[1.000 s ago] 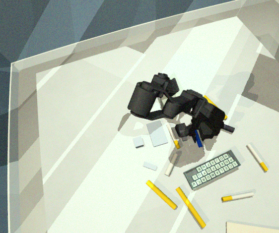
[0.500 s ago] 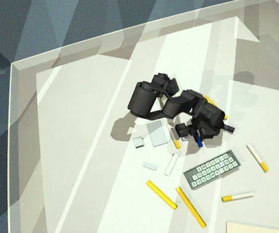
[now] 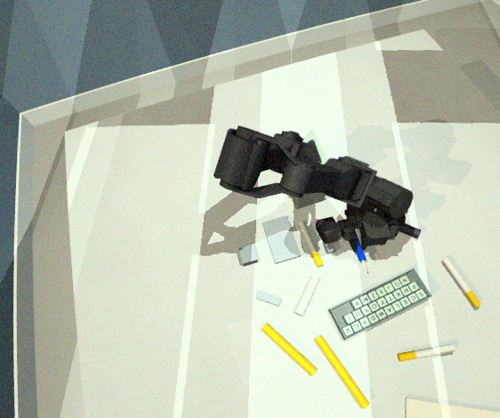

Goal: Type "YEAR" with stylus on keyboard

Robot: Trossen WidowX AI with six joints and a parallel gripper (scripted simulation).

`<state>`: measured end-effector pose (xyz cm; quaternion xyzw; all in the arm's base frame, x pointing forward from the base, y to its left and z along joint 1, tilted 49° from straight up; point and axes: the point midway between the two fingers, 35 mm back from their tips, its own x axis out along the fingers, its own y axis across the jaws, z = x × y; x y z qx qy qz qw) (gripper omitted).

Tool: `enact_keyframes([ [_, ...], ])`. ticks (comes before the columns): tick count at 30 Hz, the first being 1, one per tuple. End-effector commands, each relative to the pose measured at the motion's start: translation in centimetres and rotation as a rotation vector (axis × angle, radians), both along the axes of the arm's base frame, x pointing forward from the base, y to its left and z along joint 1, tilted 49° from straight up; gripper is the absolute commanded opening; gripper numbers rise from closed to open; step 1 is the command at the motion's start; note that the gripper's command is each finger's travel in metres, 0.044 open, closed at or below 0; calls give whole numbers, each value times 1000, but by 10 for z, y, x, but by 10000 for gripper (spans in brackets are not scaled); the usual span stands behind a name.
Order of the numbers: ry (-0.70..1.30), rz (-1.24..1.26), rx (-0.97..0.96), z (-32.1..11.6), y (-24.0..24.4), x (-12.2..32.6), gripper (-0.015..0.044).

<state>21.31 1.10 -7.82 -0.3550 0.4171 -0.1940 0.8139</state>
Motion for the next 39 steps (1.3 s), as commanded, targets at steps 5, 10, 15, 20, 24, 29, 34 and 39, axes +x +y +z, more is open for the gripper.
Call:
enact_keyframes([
  [5,-19,-3,6,18,18,1,0],
  [10,-21,-2,4,24,23,-1,0],
  [15,-21,-2,4,24,23,-1,0],
  [20,-4,-13,13,21,21,-1,0],
  [24,15,-93,92,15,27,7,0],
  [29,36,-201,194,10,33,19,0],
  [34,54,-314,295,8,39,31,0],
  [39,64,-422,385,10,41,47,0],
])
